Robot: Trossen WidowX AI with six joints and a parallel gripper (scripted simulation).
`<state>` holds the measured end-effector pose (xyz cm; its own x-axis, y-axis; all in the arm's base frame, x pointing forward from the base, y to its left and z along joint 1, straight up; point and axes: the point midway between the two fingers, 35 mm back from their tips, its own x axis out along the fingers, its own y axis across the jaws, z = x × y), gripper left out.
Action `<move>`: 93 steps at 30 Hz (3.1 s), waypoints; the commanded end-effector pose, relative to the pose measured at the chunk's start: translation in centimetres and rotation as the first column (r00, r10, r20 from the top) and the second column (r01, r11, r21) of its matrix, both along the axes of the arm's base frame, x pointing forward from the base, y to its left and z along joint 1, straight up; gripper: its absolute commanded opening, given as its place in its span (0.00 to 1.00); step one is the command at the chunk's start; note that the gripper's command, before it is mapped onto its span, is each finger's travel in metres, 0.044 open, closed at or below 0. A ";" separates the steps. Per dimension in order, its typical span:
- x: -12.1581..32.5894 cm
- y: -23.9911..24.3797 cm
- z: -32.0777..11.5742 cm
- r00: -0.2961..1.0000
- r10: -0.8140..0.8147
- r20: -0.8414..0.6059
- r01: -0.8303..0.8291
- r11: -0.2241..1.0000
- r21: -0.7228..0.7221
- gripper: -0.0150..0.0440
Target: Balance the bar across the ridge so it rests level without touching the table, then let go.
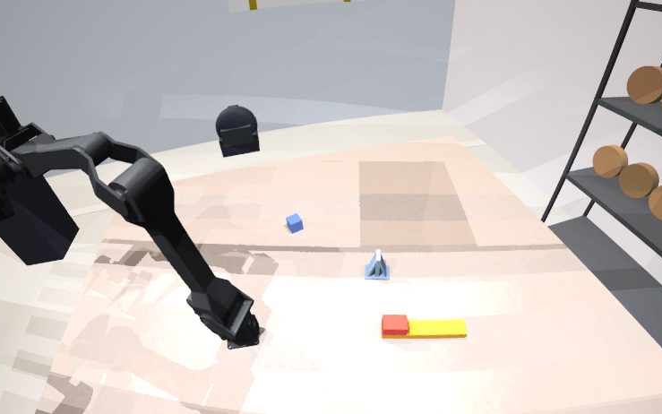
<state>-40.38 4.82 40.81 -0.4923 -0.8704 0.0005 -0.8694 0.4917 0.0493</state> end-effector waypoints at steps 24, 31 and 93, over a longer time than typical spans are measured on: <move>0.8 13.0 -1.1 0.859 -0.448 -0.246 0.491 0.858 0.152 0.79; 2.4 17.5 -1.7 0.782 -0.555 -0.284 0.613 0.767 0.191 0.79; 37.1 42.2 -10.1 0.058 -0.884 -0.464 0.652 -0.319 0.688 0.79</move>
<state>-5.39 46.61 31.32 -0.6413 0.6852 -0.3452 0.2354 0.6039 0.7615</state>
